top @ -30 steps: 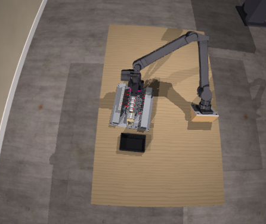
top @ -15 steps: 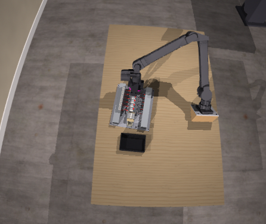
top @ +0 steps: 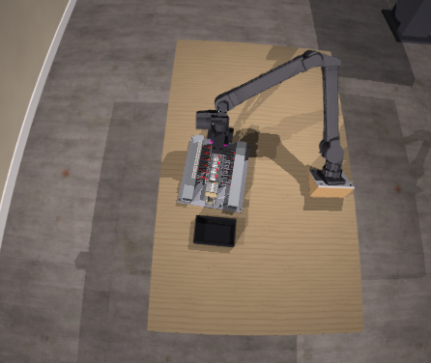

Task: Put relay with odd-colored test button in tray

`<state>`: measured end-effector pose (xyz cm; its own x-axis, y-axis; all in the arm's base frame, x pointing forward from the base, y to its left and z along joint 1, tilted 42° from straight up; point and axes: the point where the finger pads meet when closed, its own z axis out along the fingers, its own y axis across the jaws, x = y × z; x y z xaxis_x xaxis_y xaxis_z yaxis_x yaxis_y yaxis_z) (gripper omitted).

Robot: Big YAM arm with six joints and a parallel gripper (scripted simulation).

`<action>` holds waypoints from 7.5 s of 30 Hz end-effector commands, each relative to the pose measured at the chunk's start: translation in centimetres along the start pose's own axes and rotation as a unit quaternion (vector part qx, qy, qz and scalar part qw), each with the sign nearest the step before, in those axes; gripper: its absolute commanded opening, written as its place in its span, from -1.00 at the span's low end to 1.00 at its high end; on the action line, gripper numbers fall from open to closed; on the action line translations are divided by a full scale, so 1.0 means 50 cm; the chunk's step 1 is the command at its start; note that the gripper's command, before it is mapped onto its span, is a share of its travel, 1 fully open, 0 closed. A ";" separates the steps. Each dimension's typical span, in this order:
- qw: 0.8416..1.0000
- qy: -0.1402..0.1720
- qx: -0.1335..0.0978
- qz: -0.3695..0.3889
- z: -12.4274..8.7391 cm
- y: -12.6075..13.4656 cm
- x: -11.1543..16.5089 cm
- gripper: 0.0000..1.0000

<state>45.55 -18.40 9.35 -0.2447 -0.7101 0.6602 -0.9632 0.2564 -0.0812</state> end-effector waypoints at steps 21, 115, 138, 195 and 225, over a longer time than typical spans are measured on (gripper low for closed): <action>1.000 -0.005 0.023 0.010 -0.063 -0.030 0.005 -1.00; 1.000 -0.004 0.011 0.010 -0.158 -0.022 0.010 -1.00; 1.000 -0.004 0.010 0.009 -0.156 -0.022 0.010 -1.00; 1.000 -0.014 0.025 0.011 -0.174 0.003 -0.362 -1.00; 1.000 -0.011 0.018 0.005 -0.175 0.046 -0.644 -1.00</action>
<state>50.53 7.99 -6.00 -0.2324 -0.7108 0.6639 -0.9659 0.2488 -0.0717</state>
